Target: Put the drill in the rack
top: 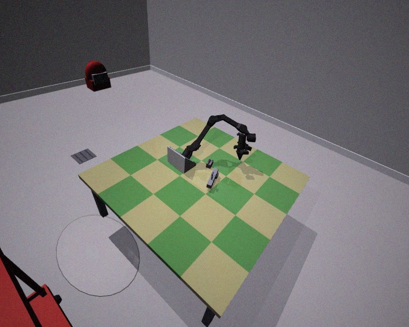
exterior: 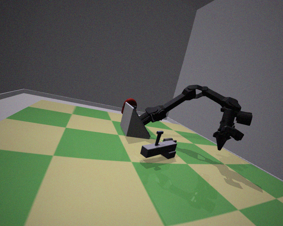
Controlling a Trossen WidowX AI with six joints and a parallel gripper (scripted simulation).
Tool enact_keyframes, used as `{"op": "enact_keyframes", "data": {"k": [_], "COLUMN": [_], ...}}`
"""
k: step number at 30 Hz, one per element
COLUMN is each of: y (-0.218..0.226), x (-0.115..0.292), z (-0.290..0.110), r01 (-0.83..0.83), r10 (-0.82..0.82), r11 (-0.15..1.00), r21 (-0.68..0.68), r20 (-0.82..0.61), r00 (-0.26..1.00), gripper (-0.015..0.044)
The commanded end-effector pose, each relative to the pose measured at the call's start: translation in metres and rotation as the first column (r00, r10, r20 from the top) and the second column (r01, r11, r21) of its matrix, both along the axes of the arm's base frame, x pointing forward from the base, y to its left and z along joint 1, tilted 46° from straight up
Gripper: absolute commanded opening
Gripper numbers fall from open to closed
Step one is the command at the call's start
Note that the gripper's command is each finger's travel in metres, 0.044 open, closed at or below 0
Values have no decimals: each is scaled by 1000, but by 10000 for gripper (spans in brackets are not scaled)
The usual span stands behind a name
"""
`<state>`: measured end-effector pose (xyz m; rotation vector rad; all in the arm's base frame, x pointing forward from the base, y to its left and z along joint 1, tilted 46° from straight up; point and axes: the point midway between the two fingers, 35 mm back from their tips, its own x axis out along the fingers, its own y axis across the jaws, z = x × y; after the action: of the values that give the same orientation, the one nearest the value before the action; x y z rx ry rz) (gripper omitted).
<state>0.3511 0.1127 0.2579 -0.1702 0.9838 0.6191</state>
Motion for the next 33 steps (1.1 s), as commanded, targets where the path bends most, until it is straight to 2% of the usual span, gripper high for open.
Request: {"op": "enact_keyframes", "data": {"k": [1,9,14,18,26,33], "y": [-48,-158,-222,-260,-269,-259], "x": [12,2,-32,-68,-76,-72], "z": [-40,-123,-171,-201,-208,-212], "r01": [27,91,166,246,277,262], "r10": [-29,-74,-78,-87,-103,-91], "r11": [999,995,968,912,896,898], "r21": [-23,42,188,328,346,352], "r20": [-100,-299,-403,-433,-446,-435], "r00": [995,951,912,897,889,896], "gripper": [0,0,0,0,0,0]}}
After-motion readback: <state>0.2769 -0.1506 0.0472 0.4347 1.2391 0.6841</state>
